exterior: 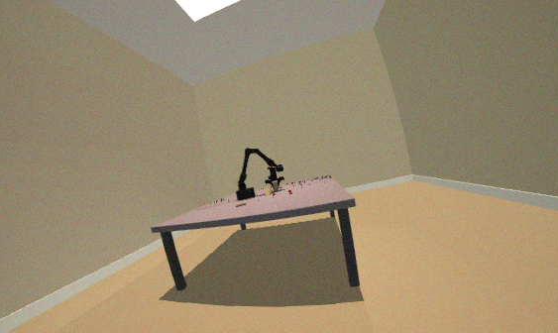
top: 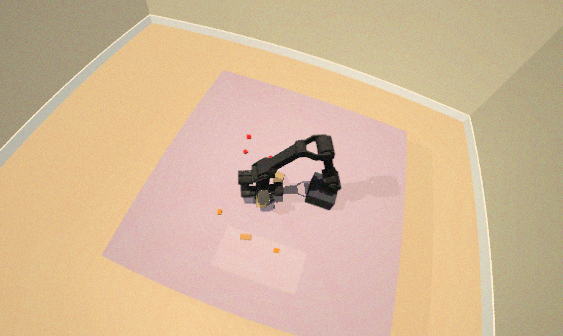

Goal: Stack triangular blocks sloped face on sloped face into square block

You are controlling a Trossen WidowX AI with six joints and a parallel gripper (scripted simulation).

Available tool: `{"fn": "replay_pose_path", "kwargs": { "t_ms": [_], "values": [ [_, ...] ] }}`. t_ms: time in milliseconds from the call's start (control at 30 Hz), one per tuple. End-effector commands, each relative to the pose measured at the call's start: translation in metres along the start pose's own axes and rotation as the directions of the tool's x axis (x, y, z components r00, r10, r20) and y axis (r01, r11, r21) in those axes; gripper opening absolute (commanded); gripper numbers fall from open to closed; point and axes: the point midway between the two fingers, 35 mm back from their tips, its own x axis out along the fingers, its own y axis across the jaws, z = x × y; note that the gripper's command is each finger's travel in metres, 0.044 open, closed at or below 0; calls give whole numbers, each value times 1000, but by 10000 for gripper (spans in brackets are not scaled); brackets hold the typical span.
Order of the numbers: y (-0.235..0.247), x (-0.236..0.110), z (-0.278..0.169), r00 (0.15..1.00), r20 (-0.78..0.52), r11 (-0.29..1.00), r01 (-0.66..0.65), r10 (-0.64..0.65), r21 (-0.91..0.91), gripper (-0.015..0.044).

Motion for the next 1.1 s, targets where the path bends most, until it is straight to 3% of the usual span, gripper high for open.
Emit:
{"fn": "replay_pose_path", "kwargs": {
  "t_ms": [0,500,1067],
  "values": [
    [1,-4,6,996,-91,1000,2,-1,4,0],
    [1,-11,34,889,-458,1000,0,3,5,0],
    [1,-6,64,624,-781,1000,-3,8,8,0]
  ]
}}
